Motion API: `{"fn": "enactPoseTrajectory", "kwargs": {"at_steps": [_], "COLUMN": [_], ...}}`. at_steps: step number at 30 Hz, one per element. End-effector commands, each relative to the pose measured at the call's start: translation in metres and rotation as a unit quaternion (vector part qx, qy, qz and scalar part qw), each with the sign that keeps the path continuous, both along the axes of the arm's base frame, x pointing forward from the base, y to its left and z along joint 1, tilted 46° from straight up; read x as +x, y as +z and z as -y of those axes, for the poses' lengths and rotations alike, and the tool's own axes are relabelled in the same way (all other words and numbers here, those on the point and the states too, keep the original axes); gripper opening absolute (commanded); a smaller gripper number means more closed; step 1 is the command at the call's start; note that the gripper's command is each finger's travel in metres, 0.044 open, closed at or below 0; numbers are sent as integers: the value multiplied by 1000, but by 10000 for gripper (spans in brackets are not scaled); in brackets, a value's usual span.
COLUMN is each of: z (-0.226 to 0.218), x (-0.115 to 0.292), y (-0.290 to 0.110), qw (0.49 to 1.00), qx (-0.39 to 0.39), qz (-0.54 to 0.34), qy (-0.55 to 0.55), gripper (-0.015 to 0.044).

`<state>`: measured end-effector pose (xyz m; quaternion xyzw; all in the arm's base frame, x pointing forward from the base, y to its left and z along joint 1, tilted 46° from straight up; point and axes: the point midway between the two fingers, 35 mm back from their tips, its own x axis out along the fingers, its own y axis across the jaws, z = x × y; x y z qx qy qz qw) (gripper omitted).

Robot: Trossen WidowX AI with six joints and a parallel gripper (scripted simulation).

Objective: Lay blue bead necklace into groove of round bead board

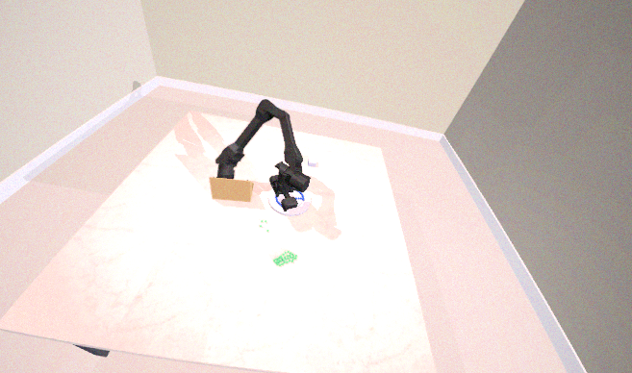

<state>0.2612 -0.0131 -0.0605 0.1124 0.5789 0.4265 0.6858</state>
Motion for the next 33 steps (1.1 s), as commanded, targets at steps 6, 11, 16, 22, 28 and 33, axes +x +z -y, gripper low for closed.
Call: {"fn": "enactPoseTrajectory", "kwargs": {"at_steps": [6,11,16,22,28,33], "z": [11,11,1,4,-3,-9], "x": [17,17,16,18,17,17], "y": [33,34,24,26,19,14], "qw": [972,971,971,971,971,971], "qx": [6,6,6,4,4,5], "qz": [167,172,172,173,173,172], "qy": [163,168,168,167,167,167], "gripper": [230,120,120,120,120,120]}}
